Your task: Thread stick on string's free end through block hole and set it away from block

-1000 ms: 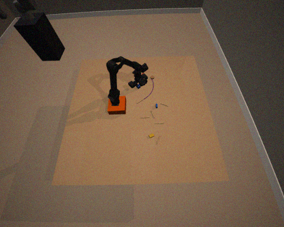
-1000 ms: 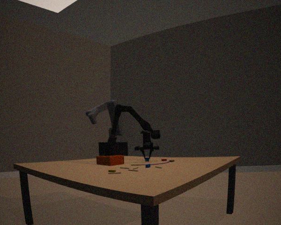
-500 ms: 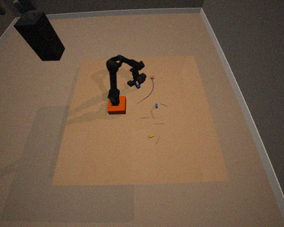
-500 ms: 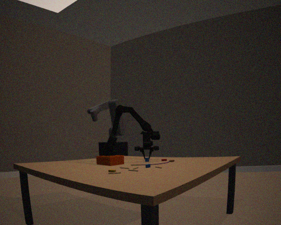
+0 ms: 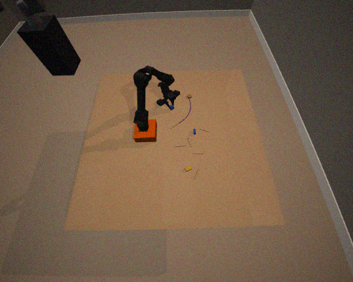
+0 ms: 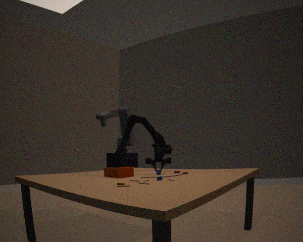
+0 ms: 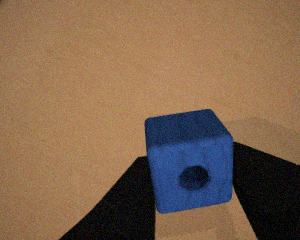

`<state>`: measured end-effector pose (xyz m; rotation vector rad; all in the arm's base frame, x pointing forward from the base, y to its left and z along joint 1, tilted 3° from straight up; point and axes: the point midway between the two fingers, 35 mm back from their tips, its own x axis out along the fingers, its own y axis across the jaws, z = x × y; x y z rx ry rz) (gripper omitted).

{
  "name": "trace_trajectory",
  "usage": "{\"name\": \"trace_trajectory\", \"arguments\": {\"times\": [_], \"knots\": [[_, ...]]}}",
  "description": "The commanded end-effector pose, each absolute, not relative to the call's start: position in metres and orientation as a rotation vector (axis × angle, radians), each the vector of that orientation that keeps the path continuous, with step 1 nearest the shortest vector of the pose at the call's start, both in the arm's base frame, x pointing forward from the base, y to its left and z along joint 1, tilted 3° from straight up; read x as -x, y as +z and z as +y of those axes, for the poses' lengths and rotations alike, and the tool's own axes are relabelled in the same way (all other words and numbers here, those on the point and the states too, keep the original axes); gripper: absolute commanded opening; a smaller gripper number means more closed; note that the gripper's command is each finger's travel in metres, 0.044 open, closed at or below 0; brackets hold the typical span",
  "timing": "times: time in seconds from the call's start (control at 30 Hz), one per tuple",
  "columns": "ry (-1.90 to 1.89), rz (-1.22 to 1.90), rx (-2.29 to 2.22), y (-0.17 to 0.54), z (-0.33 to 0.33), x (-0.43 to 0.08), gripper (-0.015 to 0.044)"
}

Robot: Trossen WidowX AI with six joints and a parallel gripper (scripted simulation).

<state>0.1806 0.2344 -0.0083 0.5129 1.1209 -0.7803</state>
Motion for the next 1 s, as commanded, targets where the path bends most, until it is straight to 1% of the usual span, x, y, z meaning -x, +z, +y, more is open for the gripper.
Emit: {"name": "trace_trajectory", "arguments": {"times": [0.0, 0.93, 0.97], "knots": [[-0.787, 1.052, -0.486, -0.01, 0.24, -0.179, 0.0], [-0.851, 0.673, -0.303, -0.02, 0.255, -0.164, 0.0], [-0.85, 0.721, -0.322, -0.019, 0.252, -0.165, 0.0026]]}}
